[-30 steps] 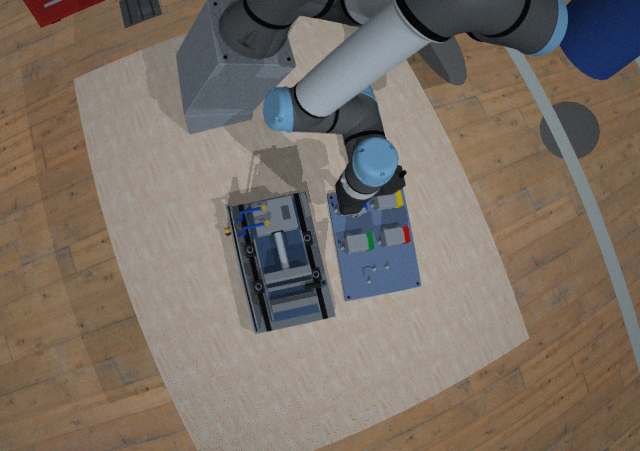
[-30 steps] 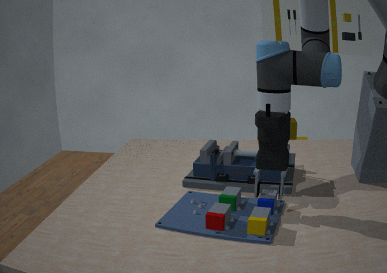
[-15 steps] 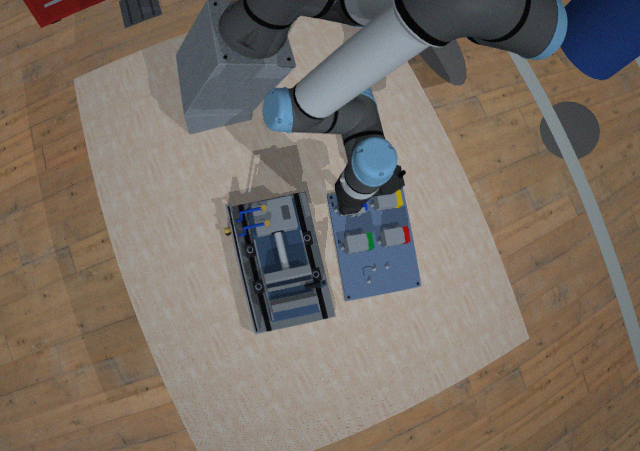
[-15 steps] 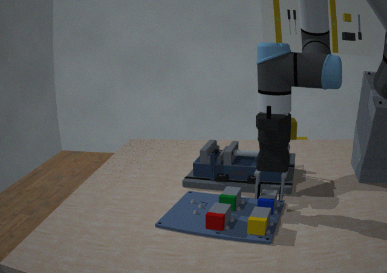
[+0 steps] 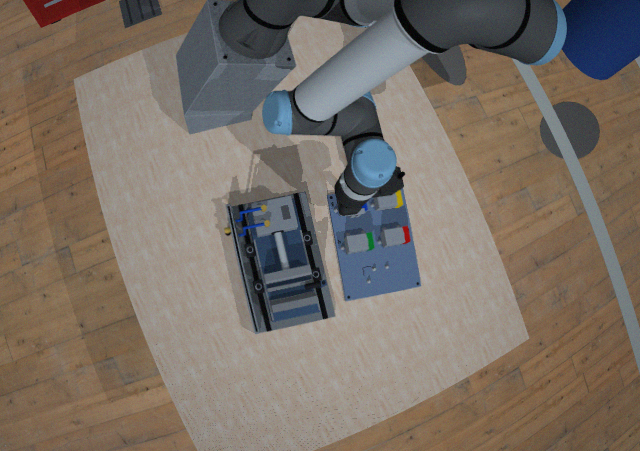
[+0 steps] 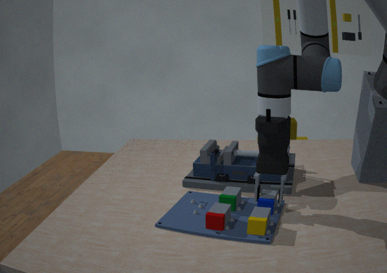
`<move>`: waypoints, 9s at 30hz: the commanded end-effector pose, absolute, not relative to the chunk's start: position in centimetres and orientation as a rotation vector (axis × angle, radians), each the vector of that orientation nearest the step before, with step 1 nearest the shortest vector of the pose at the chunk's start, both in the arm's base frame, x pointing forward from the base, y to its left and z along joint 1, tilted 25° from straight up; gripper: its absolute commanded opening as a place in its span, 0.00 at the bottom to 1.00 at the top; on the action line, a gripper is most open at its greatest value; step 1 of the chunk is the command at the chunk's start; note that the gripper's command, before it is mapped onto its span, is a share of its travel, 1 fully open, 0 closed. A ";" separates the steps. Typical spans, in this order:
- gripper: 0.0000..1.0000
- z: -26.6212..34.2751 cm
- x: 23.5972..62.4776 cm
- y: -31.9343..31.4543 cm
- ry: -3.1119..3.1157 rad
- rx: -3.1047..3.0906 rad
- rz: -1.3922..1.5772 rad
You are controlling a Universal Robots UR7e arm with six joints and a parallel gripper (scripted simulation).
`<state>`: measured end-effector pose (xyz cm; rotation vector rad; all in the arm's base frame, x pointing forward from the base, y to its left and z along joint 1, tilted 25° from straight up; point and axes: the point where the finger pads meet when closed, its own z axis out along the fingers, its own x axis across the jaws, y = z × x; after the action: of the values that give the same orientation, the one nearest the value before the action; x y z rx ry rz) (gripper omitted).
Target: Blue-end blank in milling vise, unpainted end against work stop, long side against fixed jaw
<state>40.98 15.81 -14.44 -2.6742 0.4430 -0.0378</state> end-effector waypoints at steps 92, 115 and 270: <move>1.00 -14.4 41.4 15.8 0.441 -2.674 -0.044; 1.00 -14.4 41.3 15.8 0.441 -2.674 -0.044; 0.00 -6.4 40.8 12.2 0.441 -2.675 -0.044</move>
<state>41.18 12.26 -6.52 -2.6757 0.4395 -0.0566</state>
